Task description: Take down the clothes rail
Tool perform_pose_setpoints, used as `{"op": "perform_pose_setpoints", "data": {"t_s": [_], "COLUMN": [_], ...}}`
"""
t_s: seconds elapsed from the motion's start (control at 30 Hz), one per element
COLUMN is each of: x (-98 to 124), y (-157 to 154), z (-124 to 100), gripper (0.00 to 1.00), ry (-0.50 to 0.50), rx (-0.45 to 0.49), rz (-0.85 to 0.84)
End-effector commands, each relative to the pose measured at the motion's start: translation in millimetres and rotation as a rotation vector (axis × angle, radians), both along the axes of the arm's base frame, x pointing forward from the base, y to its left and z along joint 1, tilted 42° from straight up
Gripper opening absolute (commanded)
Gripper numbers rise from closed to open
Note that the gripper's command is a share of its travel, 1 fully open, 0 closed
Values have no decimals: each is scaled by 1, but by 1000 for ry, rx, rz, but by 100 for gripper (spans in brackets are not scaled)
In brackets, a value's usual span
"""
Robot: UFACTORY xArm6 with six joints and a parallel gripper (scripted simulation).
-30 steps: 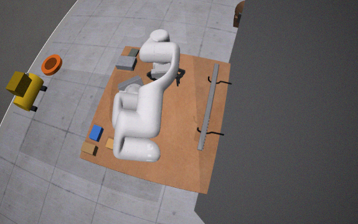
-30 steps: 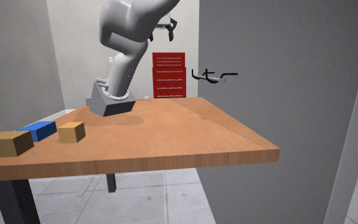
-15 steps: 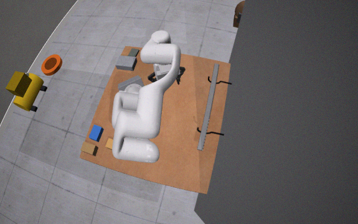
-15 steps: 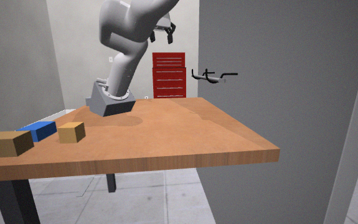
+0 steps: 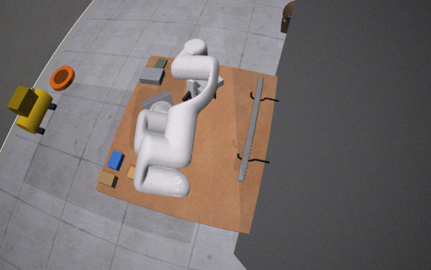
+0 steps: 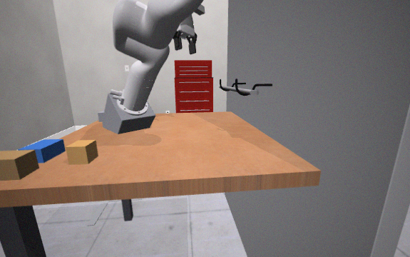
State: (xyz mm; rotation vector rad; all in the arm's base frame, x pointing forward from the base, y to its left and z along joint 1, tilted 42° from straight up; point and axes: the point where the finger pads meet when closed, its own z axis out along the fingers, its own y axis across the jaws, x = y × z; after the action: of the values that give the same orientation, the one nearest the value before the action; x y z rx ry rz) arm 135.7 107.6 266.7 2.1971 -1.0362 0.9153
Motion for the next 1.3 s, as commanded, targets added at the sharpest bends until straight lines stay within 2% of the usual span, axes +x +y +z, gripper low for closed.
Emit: {"op": "perform_pose_setpoints", "data": {"t_s": [0.0,0.1,0.17,0.63,0.73,0.97,1.27], "x": [3,4,4,11,11,15,19], "y": [0,0,0,-3,-3,-4,-5], "z": [-4,-6,-6,-16,-16,-23,-29], "gripper": [100,100,100,100,100,100,100], "ry": [128,188,188,478,489,647,790], "rx": [-42,-65,-65,-178,-183,-247,-308], "rz": [106,159,159,429,440,596,742]}}
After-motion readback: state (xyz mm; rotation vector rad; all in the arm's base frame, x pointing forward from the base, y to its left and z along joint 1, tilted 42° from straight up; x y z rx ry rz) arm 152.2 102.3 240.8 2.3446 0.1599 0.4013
